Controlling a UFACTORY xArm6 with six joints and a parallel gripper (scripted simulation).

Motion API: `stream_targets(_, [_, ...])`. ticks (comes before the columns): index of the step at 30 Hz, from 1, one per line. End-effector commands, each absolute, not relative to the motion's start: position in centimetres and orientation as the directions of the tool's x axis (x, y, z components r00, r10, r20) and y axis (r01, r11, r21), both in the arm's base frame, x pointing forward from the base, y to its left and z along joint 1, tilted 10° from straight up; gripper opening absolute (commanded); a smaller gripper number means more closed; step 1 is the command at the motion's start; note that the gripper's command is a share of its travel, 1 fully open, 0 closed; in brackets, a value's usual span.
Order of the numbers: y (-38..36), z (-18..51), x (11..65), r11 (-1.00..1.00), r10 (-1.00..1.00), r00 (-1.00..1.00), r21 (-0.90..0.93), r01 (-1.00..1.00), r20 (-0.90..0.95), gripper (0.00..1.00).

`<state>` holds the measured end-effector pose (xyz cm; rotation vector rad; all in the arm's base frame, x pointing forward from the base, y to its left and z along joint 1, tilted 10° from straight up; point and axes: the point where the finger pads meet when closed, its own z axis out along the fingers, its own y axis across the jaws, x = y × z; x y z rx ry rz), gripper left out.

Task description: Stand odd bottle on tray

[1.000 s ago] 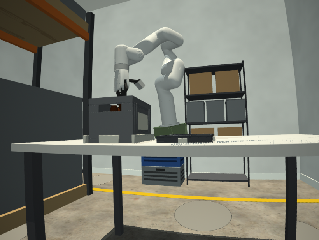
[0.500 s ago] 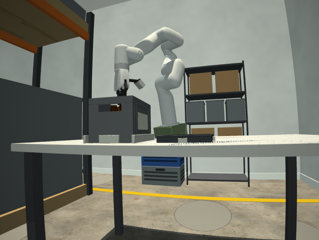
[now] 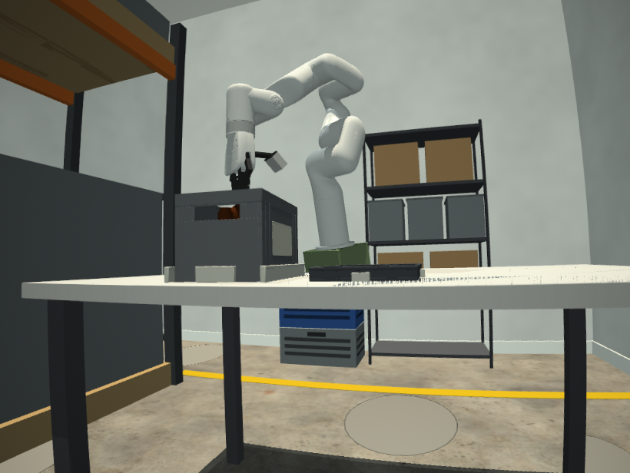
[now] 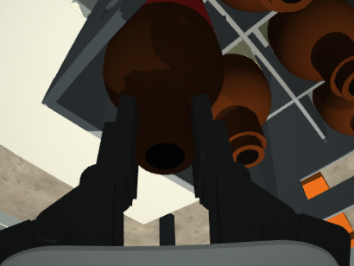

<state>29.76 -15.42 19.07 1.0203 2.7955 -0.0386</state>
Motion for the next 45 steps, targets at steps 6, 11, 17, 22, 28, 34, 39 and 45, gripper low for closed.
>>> stream_targets(6, [-15.4,20.4,29.7,0.766,0.637,-0.752,0.033,0.642,-0.168,0.0])
stream_targets(11, [-15.3,20.9,29.6,0.766,0.637,-0.752,0.033,0.642,-0.168,0.0])
stream_targets(17, [-15.3,21.3,29.5,0.766,0.637,-0.752,0.033,0.642,-0.168,0.0])
stream_targets(22, [-15.3,21.7,29.5,0.766,0.637,-0.752,0.033,0.642,-0.168,0.0])
stream_targets(28, [-15.2,21.9,29.5,0.766,0.637,-0.752,0.033,0.642,-0.168,0.0])
stream_targets(34, [-15.2,22.0,29.5,0.766,0.637,-0.752,0.033,0.642,-0.168,0.0])
stream_targets(39, [-15.2,22.0,29.5,0.766,0.637,-0.752,0.033,0.642,-0.168,0.0])
stream_targets(45, [-15.2,22.0,29.5,0.766,0.637,-0.752,0.033,0.642,-0.168,0.0])
